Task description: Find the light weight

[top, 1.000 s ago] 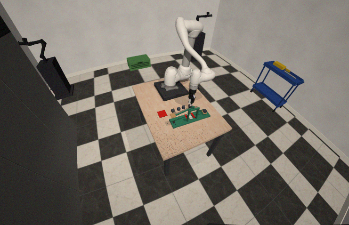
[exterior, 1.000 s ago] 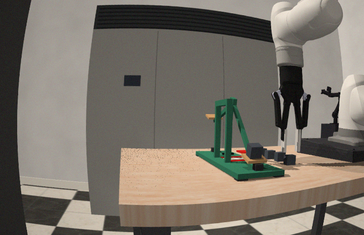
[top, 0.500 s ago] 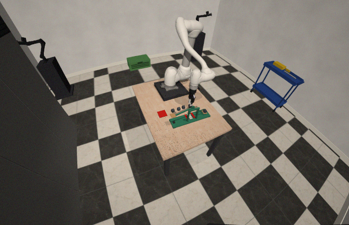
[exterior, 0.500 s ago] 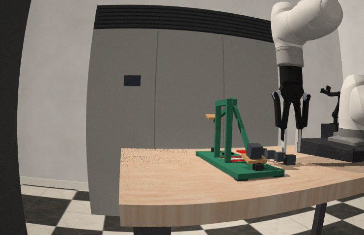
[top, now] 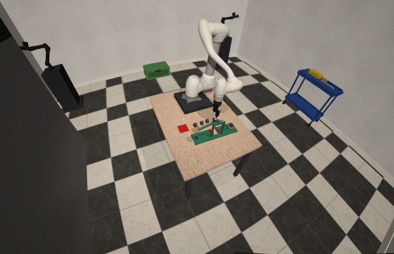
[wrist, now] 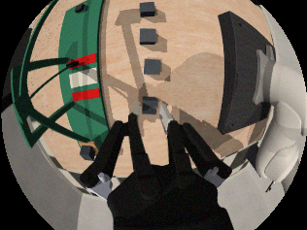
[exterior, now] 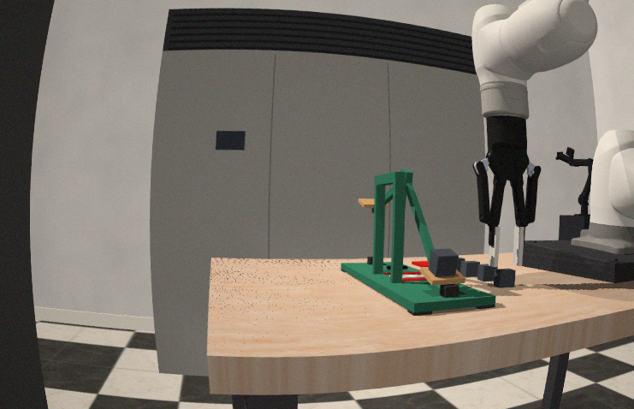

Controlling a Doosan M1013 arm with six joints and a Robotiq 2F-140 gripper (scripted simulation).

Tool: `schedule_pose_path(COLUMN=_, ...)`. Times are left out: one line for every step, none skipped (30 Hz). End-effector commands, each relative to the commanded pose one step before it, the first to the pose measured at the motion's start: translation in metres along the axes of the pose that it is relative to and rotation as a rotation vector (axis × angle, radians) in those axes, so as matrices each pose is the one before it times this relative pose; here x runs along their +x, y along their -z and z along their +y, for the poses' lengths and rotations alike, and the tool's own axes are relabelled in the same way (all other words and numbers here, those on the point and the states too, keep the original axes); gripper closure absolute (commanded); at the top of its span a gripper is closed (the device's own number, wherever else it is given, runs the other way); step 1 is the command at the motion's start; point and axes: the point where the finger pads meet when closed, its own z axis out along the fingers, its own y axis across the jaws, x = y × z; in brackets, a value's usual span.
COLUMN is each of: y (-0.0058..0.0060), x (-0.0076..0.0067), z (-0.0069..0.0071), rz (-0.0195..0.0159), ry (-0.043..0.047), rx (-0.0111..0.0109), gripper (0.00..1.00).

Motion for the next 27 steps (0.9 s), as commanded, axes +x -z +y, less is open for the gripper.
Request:
schedule_pose_path(y=-0.00773, x=-0.00312, z=0.00289, rz=-0.00361, ry=-0.00271, rx=-0.00295, gripper=0.65)
schedule_pose_path(y=-0.00204, x=0.00000, z=0.00000, rz=0.00000, ry=0.00000, rx=0.00000, gripper=0.65)
schedule_pose_path(y=-0.00215, x=0.00000, z=0.00000, rz=0.00000, ry=0.00000, rx=0.00000, gripper=0.65)
schedule_pose_path(y=-0.00221, x=0.00000, z=0.00000, rz=0.00000, ry=0.00000, rx=0.00000, gripper=0.65)
schedule_pose_path(y=-0.00224, x=0.00000, z=0.00000, rz=0.00000, ry=0.00000, rx=0.00000, gripper=0.65)
schedule_pose_path(y=0.00000, x=0.00000, z=0.00000, rz=0.00000, ry=0.00000, rx=0.00000, gripper=0.65)
schedule_pose_path(y=0.00000, x=0.00000, z=0.00000, rz=0.00000, ry=0.00000, rx=0.00000, gripper=0.65)
schedule_pose_path(y=-0.00222, x=0.00000, z=0.00000, rz=0.00000, ry=0.00000, rx=0.00000, gripper=0.65)
schedule_pose_path(y=-0.00217, x=0.00000, z=0.00000, rz=0.00000, ry=0.00000, rx=0.00000, gripper=0.65)
schedule_pose_path(y=-0.00208, x=0.00000, z=0.00000, rz=0.00000, ry=0.00000, rx=0.00000, gripper=0.65)
schedule_pose_path(y=-0.00196, x=0.00000, z=0.00001, rz=0.00000, ry=0.00000, rx=0.00000, gripper=0.65)
schedule_pose_path(y=-0.00180, x=0.00000, z=-0.00001, rz=0.00000, ry=0.00000, rx=0.00000, gripper=0.65)
schedule_pose_path(y=-0.00162, x=0.00000, z=0.00000, rz=0.00000, ry=0.00000, rx=0.00000, gripper=0.65)
schedule_pose_path(y=-0.00143, x=0.00000, z=0.00000, rz=0.00000, ry=0.00000, rx=0.00000, gripper=0.65)
schedule_pose_path(y=-0.00121, x=0.00000, z=0.00000, rz=0.00000, ry=0.00000, rx=0.00000, gripper=0.65)
schedule_pose_path(y=-0.00099, x=0.00000, z=0.00000, rz=0.00000, ry=0.00000, rx=0.00000, gripper=0.65)
schedule_pose_path(y=-0.00077, x=0.00000, z=0.00000, rz=0.00000, ry=0.00000, rx=0.00000, gripper=0.65)
schedule_pose_path(y=-0.00056, x=0.00000, z=0.00000, rz=0.00000, ry=0.00000, rx=0.00000, gripper=0.65)
schedule_pose_path(y=-0.00036, x=0.00000, z=0.00000, rz=0.00000, ry=0.00000, rx=0.00000, gripper=0.65)
schedule_pose_path(y=-0.00020, x=0.00000, z=0.00000, rz=0.00000, ry=0.00000, rx=0.00000, gripper=0.65)
schedule_pose_path(y=-0.00008, x=0.00000, z=0.00000, rz=0.00000, ry=0.00000, rx=0.00000, gripper=0.65)
schedule_pose_path(y=-0.00001, x=0.00000, z=0.00000, rz=0.00000, ry=0.00000, rx=0.00000, gripper=0.65)
schedule_pose_path(y=0.00000, x=0.00000, z=0.00000, rz=0.00000, ry=0.00000, rx=0.00000, gripper=0.65)
schedule_pose_path(y=0.00000, x=0.00000, z=0.00000, rz=0.00000, ry=0.00000, rx=0.00000, gripper=0.65)
schedule_pose_path(y=0.00000, x=0.00000, z=0.00000, rz=0.00000, ry=0.00000, rx=0.00000, gripper=0.65)
schedule_pose_path(y=0.00000, x=0.00000, z=0.00000, rz=0.00000, ry=0.00000, rx=0.00000, gripper=0.65)
schedule_pose_path(y=0.00000, x=0.00000, z=0.00000, rz=0.00000, ry=0.00000, rx=0.00000, gripper=0.65)
